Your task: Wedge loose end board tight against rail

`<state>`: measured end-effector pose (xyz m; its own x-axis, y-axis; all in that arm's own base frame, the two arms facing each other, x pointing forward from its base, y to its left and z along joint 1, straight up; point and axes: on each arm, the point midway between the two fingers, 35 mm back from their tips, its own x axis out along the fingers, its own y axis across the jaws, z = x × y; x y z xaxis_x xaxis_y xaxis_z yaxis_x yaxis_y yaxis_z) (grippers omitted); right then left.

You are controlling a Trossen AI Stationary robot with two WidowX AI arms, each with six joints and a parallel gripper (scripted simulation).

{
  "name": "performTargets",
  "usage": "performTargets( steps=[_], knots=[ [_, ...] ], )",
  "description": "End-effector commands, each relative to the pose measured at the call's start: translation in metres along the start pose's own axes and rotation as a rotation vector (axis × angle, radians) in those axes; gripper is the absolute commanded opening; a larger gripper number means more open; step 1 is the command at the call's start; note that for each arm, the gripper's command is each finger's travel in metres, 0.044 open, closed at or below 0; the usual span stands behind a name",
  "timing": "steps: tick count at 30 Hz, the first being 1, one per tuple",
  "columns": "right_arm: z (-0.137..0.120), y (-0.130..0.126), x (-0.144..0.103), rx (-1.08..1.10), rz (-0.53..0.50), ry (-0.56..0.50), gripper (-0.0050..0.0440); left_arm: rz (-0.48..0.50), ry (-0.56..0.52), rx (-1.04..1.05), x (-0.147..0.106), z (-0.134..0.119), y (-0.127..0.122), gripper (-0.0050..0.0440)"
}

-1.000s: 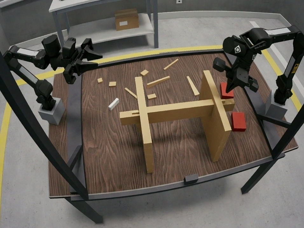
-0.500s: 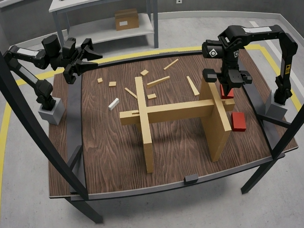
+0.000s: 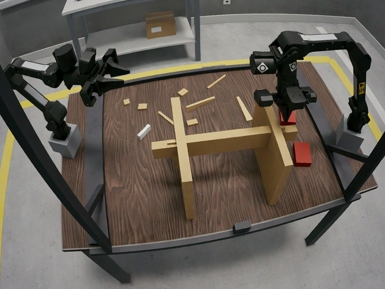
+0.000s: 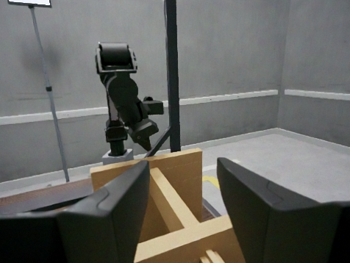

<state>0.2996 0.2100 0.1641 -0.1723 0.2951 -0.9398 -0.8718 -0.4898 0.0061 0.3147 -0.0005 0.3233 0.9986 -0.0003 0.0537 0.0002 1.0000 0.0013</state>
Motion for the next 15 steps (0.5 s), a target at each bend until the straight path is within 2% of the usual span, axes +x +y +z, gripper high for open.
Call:
performTargets(
  steps=[1, 15],
  knots=[
    [0.0027, -0.0042, -0.0052, -0.012, -0.022, -0.001, -0.0050, 0.000, -0.020, -0.003, -0.0013, 0.0076, 0.0003, 0.0180],
    [0.0023, 0.0009, -0.0037, -0.018, -0.040, -0.002, -0.0050, 0.000, -0.020, -0.003, -0.0013, 0.0076, 0.0003, 0.0180]
  ],
)
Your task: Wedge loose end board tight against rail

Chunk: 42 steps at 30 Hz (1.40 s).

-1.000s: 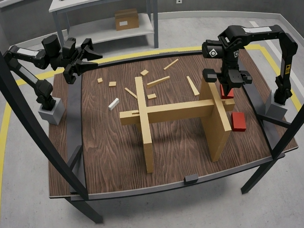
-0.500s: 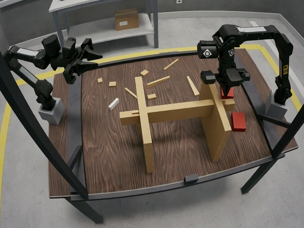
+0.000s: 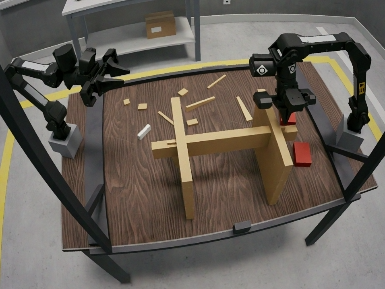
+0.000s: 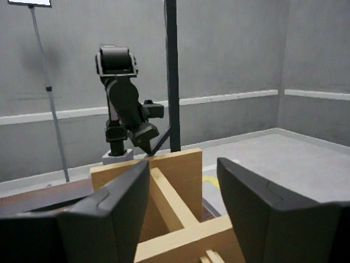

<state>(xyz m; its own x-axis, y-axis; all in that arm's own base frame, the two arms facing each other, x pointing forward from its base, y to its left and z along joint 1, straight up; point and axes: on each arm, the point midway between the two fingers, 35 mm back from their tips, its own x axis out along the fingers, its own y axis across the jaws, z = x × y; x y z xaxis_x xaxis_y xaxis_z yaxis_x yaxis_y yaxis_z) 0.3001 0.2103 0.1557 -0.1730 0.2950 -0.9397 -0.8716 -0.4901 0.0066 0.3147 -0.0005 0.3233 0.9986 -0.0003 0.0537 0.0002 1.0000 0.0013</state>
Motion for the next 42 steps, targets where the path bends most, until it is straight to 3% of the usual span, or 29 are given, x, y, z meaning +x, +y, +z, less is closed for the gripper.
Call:
performTargets(
  steps=[1, 39, 42],
  knots=[
    [0.005, 0.002, -0.012, -0.018, -0.040, -0.002, -0.0050, 0.000, -0.020, -0.003, -0.001, 0.008, 0.000, 0.0180],
    [-0.002, 0.001, 0.006, -0.017, -0.046, -0.002, -0.0050, 0.000, -0.020, -0.003, -0.001, 0.008, 0.000, 0.0180],
    [-0.008, 0.001, 0.021, 0.000, 0.001, 0.004, -0.0050, 0.000, -0.020, -0.003, -0.001, 0.008, 0.000, 0.0180]
  ],
)
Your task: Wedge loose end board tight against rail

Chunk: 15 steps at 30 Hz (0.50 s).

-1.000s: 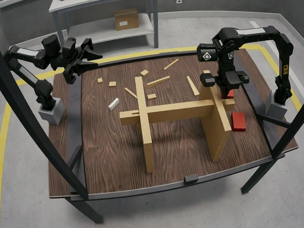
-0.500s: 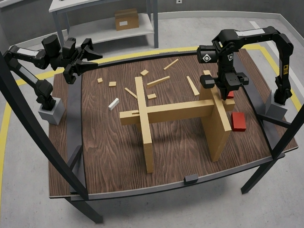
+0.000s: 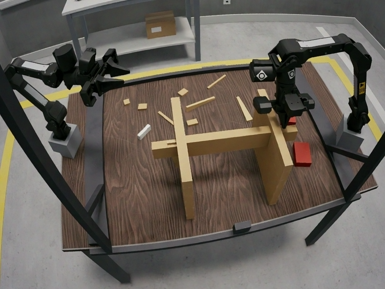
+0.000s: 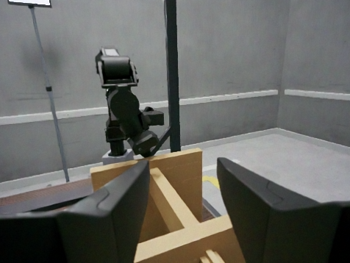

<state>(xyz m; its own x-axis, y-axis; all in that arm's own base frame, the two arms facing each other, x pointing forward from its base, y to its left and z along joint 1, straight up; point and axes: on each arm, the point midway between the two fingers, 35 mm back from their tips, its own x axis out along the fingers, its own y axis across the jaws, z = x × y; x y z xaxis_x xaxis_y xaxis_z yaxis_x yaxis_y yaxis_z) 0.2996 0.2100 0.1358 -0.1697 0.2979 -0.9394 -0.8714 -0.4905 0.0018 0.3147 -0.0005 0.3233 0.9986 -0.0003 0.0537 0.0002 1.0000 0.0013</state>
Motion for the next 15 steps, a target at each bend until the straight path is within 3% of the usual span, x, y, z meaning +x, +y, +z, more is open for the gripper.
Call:
performTargets(
  steps=[1, 15],
  knots=[
    [-0.002, 0.001, 0.003, 0.003, 0.010, 0.006, -0.0050, 0.000, -0.020, -0.003, -0.001, 0.008, 0.000, 0.0180],
    [-0.010, 0.004, 0.019, 0.020, 0.058, 0.016, -0.0050, 0.000, -0.020, -0.003, -0.001, 0.008, 0.000, 0.0180]
  ],
)
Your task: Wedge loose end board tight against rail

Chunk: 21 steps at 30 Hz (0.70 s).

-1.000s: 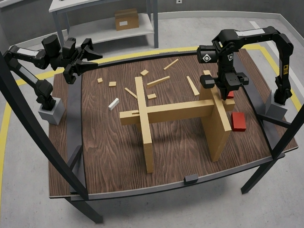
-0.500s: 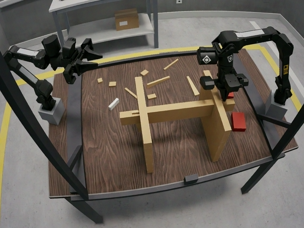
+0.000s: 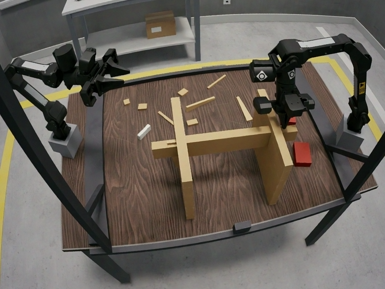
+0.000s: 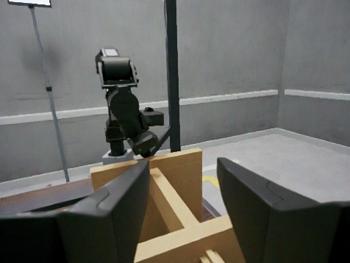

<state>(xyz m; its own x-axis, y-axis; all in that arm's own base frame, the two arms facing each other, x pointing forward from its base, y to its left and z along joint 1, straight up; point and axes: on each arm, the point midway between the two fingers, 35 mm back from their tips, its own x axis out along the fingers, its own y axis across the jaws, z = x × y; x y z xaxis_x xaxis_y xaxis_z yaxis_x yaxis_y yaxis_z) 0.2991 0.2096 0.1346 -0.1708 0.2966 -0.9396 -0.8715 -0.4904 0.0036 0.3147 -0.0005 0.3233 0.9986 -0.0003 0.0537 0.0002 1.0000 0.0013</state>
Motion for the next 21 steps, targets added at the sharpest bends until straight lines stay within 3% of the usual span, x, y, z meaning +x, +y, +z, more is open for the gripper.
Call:
performTargets(
  steps=[1, 21],
  knots=[
    [-0.0098, 0.0041, 0.0192, 0.021, 0.060, 0.017, -0.0050, 0.000, -0.020, -0.003, -0.0013, 0.0076, 0.0003, 0.0180],
    [-0.0138, 0.0058, 0.0283, 0.029, 0.087, 0.022, -0.0050, 0.000, -0.020, -0.003, -0.0013, 0.0076, 0.0003, 0.0180]
  ],
)
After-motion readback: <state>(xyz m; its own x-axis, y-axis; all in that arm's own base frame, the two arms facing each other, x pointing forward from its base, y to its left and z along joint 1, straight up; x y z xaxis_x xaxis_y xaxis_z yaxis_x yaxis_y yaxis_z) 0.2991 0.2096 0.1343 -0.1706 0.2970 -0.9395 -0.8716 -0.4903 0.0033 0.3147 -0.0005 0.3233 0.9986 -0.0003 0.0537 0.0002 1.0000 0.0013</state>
